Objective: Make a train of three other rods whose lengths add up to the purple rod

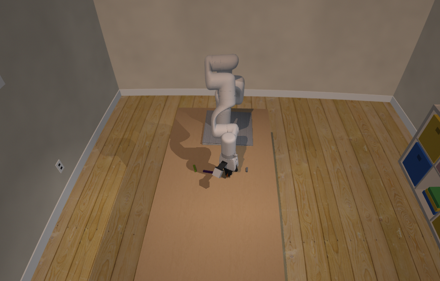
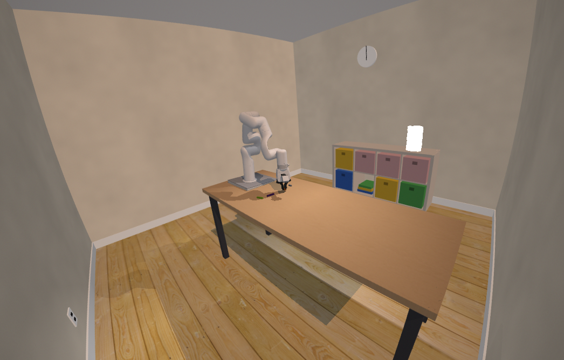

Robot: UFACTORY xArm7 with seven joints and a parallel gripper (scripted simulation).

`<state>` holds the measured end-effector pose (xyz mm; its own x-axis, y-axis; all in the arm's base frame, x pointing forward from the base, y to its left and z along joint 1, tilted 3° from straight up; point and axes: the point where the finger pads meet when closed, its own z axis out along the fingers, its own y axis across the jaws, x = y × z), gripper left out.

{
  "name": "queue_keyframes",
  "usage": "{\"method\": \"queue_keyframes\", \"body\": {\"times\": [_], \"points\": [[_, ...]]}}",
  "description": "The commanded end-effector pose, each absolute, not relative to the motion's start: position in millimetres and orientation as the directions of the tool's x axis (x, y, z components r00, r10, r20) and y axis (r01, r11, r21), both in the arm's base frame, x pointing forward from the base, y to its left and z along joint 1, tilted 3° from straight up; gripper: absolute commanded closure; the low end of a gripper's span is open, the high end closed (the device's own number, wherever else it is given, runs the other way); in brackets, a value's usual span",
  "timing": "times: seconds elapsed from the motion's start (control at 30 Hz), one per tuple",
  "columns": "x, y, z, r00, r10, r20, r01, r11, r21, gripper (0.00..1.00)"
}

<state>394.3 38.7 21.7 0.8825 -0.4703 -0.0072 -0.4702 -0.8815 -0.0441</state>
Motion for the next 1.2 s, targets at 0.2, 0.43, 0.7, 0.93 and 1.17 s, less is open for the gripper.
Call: {"method": "queue_keyframes", "body": {"times": [0.2,0.43,0.7,0.93,1.17], "points": [[396,39,22,0.882,-0.471,-0.004,-0.470,-0.881,-0.046,0.96],[396,39,17,0.882,-0.471,-0.004,-0.470,-0.881,-0.046,0.96],[396,39,11,0.882,-0.471,-0.004,-0.470,-0.881,-0.046,0.96],[396,39,10,0.882,-0.471,-0.004,-0.470,-0.881,-0.046,0.96],[396,39,10,0.882,-0.471,-0.004,-0.470,-0.881,-0.046,0.96]]}}
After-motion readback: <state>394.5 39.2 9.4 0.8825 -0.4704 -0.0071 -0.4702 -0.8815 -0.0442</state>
